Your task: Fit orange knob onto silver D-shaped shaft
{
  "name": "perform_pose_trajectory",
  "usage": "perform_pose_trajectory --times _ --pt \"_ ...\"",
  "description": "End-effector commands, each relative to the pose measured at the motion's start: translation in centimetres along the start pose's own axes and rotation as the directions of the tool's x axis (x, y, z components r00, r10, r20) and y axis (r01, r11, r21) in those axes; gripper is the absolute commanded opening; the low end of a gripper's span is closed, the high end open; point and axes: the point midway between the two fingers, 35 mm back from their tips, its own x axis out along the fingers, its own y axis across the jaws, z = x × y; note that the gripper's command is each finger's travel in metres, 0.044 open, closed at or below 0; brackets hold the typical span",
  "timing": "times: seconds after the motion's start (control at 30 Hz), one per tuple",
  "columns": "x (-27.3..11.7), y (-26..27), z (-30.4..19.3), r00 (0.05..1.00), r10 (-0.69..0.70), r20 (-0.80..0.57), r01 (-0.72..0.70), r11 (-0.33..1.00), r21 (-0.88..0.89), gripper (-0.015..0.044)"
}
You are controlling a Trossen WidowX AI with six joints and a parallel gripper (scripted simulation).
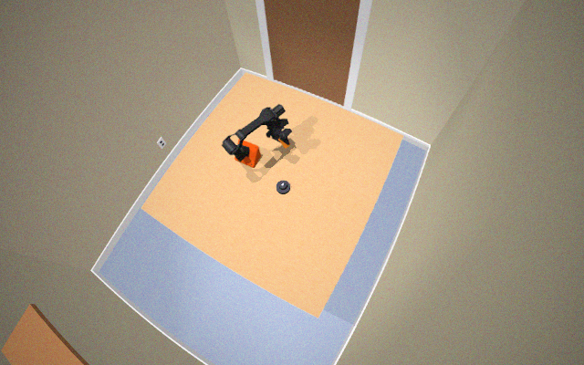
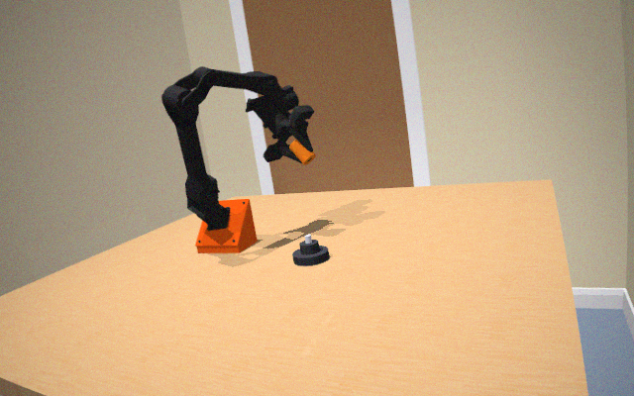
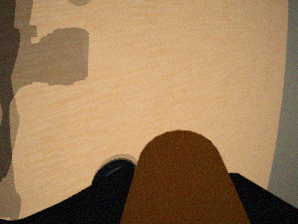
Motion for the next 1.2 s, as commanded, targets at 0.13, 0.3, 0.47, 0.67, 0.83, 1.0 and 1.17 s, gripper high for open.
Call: perform_pose_trajectory --times 0.13,0.3,0.47,0.67,0.83,1.0,1.17 --pt "-1.2 -1.4 0.9 0.983 -0.185 0.002 0.185 0.983 0.007 0.0000" --pt "-1.7 -2.1 1.3 0.964 -0.266 0.002 0.266 0.964 0.008 0.0000" --pt "-1.7 -2.1 1.3 0.963 -0.270 0.002 0.270 0.963 0.008 0.0000" --pt "-1.6 -1.9 1.3 0.947 -0.322 0.002 0.322 0.947 0.008 0.0000" --pt "-1.6 -1.7 1.3 0.929 -0.371 0.002 0.371 0.929 0.007 0.0000" --pt "-1.3 -1.6 1.3 0.939 -0.344 0.000 0.344 0.939 0.008 0.0000" --pt "-1.3 -1.6 1.3 0.939 -0.344 0.000 0.344 0.939 0.008 0.0000"
